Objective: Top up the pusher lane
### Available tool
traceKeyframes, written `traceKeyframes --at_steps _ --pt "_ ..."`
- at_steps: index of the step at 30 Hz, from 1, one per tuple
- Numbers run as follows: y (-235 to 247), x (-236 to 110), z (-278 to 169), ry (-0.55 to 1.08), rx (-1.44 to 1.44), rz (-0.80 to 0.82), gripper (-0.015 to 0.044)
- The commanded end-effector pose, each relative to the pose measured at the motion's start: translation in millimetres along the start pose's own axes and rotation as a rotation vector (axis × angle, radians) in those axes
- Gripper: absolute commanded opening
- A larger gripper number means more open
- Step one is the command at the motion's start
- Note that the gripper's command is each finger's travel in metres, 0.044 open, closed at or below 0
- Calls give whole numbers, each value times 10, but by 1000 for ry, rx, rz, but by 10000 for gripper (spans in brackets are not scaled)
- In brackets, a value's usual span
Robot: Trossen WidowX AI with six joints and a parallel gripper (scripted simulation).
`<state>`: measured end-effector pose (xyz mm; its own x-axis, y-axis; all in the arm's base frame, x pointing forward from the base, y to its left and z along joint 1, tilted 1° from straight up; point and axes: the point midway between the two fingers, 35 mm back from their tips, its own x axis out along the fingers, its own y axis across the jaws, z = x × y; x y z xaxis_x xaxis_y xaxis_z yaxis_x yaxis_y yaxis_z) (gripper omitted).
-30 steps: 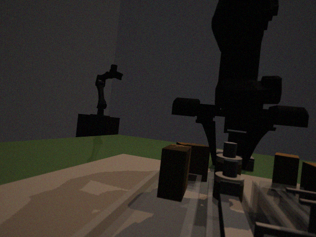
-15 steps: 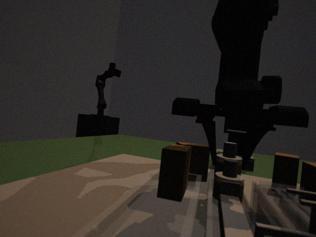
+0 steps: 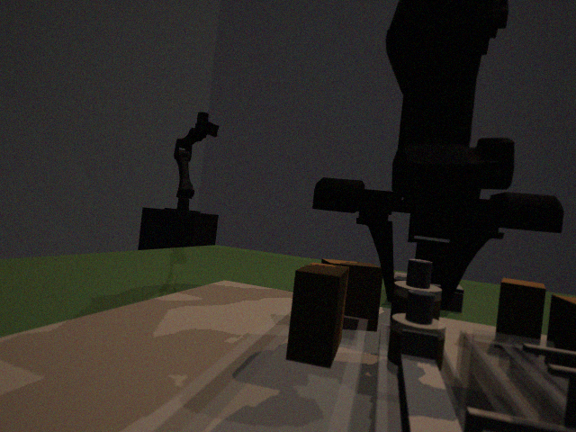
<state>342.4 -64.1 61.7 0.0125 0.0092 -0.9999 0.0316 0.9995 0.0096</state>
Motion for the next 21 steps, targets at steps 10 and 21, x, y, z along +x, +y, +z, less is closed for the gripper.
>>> traceKeyframes --at_steps 10,21 --pt "-4 -13 58 -21 4 -2 0" --pt "-4 -4 66 -21 4 -2 0"
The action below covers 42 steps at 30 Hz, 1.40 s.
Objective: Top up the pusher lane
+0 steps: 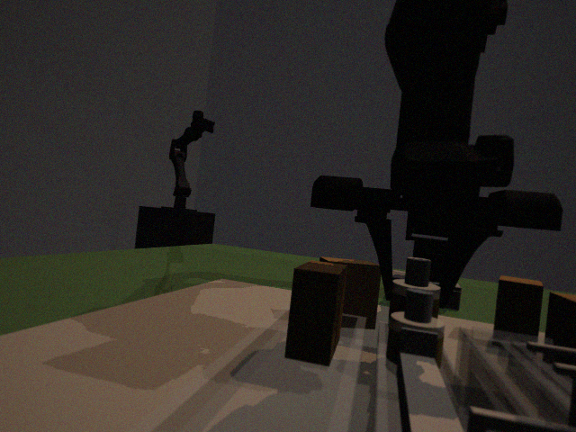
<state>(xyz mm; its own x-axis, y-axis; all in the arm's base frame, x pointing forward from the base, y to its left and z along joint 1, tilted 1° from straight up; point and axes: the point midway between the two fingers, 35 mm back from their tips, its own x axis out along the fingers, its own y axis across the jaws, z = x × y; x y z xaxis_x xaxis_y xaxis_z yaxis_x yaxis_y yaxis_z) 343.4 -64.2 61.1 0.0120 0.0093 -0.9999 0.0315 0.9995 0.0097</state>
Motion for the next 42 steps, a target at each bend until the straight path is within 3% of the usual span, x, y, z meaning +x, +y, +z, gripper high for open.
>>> traceKeyframes --at_steps 1,42 --pt "-4 -7 56 -22 4 -2 0" --pt "-4 136 47 -22 5 -2 0"
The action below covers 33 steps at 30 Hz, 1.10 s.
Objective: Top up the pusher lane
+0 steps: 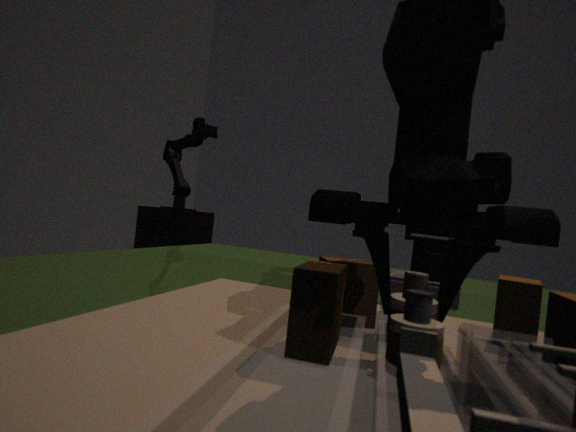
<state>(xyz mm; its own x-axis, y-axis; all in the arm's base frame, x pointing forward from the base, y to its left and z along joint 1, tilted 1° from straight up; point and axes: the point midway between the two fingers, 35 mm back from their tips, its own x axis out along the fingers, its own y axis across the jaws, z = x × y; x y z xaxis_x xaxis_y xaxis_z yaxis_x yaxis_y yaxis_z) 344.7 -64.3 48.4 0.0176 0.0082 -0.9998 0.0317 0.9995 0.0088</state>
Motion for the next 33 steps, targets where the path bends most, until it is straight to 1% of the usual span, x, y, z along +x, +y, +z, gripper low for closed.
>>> traceKeyframes --at_steps 1,33 --pt "-2 13 35 -16 4 -1 0" --pt "-2 94 2 -16 4 -1 0"
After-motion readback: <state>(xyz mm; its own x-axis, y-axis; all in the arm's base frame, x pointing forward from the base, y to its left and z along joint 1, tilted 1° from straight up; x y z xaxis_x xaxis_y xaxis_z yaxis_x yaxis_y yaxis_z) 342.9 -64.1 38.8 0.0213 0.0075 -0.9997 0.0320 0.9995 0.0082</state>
